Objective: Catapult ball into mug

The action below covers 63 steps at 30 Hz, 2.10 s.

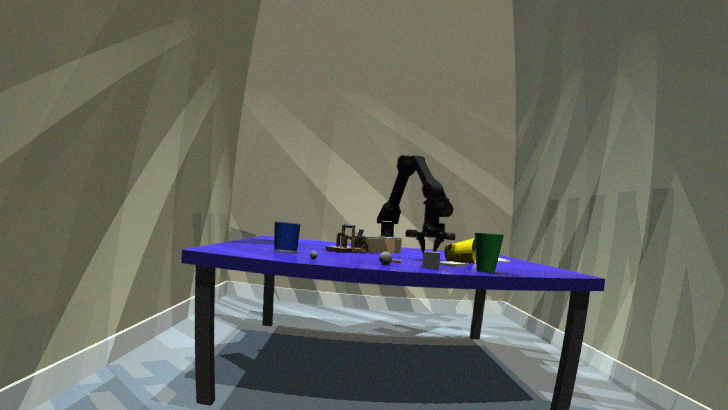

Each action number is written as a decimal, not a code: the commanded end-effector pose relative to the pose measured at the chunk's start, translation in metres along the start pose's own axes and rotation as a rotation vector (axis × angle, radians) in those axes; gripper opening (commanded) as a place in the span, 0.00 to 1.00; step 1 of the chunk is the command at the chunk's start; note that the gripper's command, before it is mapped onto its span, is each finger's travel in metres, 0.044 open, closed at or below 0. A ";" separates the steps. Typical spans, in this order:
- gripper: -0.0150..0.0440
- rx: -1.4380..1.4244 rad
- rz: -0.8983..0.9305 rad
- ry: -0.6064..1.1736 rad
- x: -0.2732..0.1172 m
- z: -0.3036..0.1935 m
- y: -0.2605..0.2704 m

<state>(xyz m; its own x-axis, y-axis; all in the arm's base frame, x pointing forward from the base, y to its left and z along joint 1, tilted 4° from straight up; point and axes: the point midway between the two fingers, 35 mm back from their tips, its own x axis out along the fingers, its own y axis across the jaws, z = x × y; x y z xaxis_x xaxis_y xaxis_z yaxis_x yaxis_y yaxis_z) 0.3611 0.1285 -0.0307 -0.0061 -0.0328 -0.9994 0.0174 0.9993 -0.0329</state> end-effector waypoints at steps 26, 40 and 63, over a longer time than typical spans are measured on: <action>0.25 0.013 0.002 0.005 -0.125 0.001 0.006; 0.25 0.170 -0.014 0.083 -0.117 -0.015 -0.086; 0.25 0.438 0.008 0.223 -0.102 -0.091 -0.207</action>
<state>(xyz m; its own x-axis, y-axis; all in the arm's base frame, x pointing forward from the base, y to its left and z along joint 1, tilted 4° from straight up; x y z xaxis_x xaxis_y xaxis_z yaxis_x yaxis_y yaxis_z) 0.2828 -0.0596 0.0786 -0.2023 0.0134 -0.9792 0.4068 0.9107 -0.0716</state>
